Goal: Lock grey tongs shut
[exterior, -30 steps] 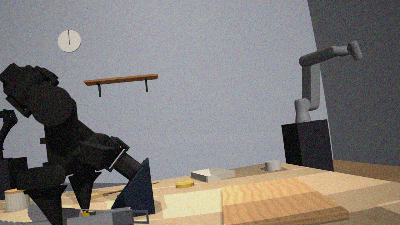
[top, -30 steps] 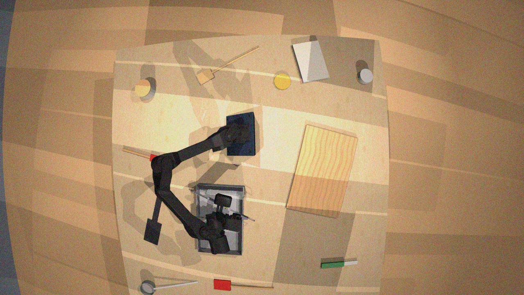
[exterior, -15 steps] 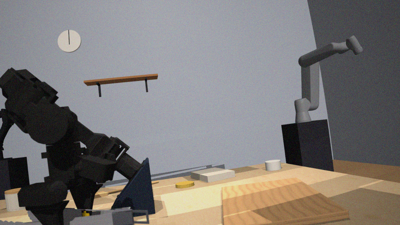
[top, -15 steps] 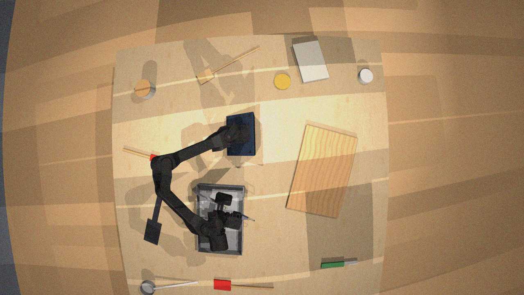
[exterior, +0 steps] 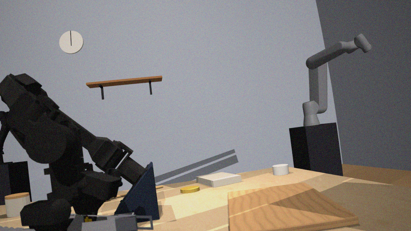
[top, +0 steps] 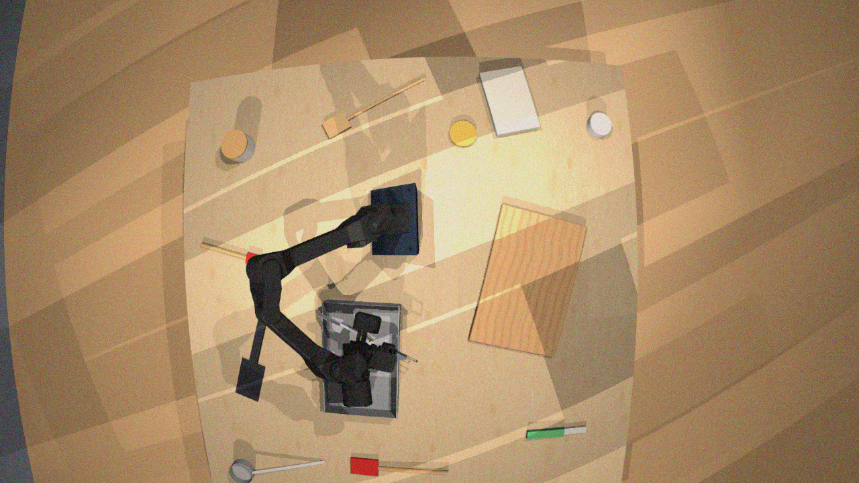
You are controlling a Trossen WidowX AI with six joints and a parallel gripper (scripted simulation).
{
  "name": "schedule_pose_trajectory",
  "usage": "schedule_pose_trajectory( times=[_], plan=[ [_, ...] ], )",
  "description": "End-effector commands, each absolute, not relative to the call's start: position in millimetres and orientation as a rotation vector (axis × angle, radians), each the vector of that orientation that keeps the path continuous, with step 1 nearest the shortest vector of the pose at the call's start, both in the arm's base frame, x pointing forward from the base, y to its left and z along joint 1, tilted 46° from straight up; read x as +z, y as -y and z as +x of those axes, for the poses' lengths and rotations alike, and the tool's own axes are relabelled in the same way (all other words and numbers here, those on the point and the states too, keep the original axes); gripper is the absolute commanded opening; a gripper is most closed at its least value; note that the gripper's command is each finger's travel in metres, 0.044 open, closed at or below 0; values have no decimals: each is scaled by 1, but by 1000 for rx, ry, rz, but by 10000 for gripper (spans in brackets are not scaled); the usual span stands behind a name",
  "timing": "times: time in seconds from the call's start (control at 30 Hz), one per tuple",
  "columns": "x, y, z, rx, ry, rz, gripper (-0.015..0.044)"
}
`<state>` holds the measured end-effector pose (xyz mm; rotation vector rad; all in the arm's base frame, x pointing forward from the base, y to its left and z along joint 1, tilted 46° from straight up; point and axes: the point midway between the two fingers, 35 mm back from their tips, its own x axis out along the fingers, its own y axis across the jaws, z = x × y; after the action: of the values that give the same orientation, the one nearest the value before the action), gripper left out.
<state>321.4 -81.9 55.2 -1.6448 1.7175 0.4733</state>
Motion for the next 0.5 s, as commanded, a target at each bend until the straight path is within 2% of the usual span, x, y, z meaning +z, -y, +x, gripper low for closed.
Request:
schedule_pose_trajectory(
  times=[0.0, 0.47],
  plan=[
    [56, 82, 322, 473, -1717, -1645, 361],
    [56, 82, 322, 473, -1717, -1645, 268]
  ],
)
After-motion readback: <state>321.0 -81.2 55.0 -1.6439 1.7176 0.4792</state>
